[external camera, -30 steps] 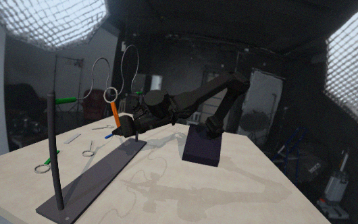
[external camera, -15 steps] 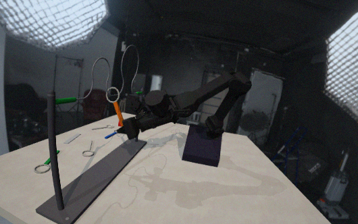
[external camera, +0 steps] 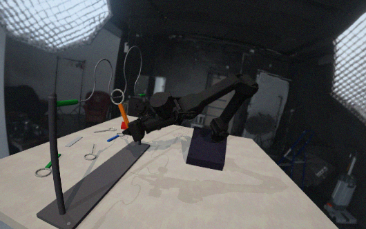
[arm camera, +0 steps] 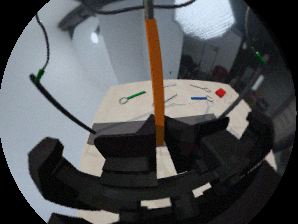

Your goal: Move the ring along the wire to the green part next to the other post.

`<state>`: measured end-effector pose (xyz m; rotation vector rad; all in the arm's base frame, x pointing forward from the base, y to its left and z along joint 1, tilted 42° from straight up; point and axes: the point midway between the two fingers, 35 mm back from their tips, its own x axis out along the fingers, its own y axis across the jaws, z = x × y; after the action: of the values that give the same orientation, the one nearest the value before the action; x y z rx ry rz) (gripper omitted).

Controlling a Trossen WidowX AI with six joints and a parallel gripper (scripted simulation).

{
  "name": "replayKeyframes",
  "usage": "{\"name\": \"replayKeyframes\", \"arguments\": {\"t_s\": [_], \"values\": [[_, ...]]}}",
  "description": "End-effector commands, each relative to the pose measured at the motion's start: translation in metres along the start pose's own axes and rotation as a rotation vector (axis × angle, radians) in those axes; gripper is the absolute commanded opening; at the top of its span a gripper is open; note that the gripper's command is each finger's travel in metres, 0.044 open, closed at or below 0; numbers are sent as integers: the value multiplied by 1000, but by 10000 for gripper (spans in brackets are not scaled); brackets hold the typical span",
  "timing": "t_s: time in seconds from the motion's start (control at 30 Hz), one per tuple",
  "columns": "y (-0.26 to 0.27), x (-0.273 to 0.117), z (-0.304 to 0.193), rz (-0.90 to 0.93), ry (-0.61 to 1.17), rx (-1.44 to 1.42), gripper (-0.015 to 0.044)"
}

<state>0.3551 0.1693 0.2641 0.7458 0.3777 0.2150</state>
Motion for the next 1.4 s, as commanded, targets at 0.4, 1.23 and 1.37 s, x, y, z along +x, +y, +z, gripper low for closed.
{"name": "replayKeyframes", "arguments": {"t_s": [0.4,1.23,1.37], "values": [[-33,-3,-1,-57,11,-119,-150],[-105,-22,25,-286,49,-564,-150],[-116,-27,33,-330,57,-650,-150]]}}
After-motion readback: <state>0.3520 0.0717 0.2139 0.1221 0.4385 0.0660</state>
